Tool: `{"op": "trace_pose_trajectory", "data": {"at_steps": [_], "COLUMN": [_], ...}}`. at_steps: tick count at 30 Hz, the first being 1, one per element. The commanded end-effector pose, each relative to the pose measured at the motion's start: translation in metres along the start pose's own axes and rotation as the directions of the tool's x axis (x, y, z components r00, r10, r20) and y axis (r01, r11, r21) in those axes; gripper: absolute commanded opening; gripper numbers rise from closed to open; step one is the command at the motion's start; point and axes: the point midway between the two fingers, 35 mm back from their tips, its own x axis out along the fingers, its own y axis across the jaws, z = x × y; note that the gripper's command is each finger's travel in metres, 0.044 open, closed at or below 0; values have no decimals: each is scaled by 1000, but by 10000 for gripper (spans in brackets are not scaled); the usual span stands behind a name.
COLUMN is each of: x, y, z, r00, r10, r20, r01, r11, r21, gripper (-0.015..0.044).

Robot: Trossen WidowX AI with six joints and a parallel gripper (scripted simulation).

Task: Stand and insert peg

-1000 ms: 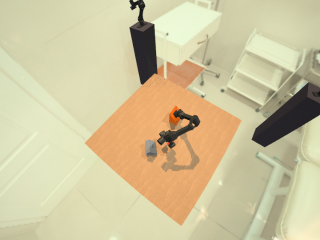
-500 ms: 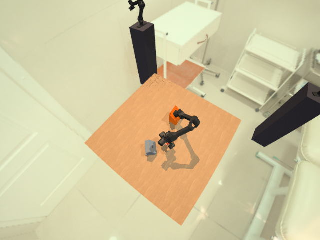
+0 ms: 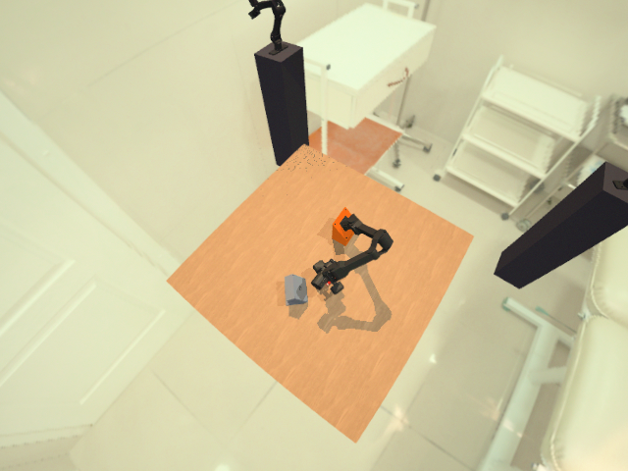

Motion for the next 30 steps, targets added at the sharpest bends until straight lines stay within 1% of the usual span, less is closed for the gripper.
{"op": "trace_pose_trajectory", "data": {"at_steps": [1,15,27,28,30], "x": [6,25,25,25,25], "y": [1,1,1,1,1], "z": [0,2,2,2,2], "r00": [1000,1000,1000,1000,1000], "r10": [-1,-4,-4,-4,-4], "r20": [1,2,2,2,2], "r01": [1,4,4,4,4], "r11": [1000,1000,1000,1000,1000], "r21": [6,5,5,5,5], "gripper": [440,440,125,110,110]}}
